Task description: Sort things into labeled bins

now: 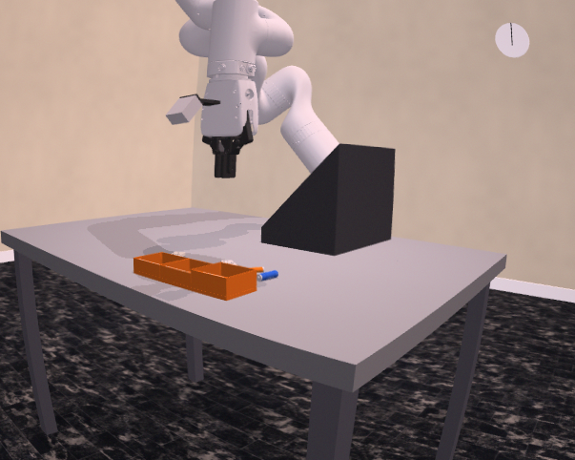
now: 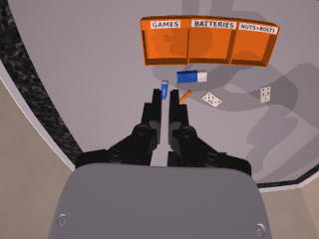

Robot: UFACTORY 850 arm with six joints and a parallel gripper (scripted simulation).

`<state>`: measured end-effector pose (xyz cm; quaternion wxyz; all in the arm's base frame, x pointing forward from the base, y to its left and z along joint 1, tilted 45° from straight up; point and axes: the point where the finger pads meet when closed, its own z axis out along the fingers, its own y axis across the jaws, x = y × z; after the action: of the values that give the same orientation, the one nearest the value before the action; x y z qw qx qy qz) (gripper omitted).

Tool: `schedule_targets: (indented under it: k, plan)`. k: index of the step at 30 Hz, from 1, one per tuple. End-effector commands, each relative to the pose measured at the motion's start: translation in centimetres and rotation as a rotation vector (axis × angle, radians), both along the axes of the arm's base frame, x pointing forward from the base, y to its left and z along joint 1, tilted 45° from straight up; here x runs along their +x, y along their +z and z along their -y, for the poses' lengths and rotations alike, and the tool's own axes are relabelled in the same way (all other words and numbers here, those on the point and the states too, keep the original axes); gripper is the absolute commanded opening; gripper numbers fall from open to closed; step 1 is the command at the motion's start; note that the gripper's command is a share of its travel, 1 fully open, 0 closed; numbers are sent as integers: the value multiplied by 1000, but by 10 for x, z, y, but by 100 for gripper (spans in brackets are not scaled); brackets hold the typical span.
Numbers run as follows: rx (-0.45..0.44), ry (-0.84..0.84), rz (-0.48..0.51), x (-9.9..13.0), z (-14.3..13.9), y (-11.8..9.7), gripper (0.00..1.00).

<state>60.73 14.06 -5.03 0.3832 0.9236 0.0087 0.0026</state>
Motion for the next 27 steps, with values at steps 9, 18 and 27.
schedule_targets:
  k: [9, 18, 27]
  plan:
    - [4, -230, 224, -46, 42, -18, 23]
    - [8, -365, 369, -88, 80, -34, 23]
    - [8, -365, 369, -140, 127, -54, 23]
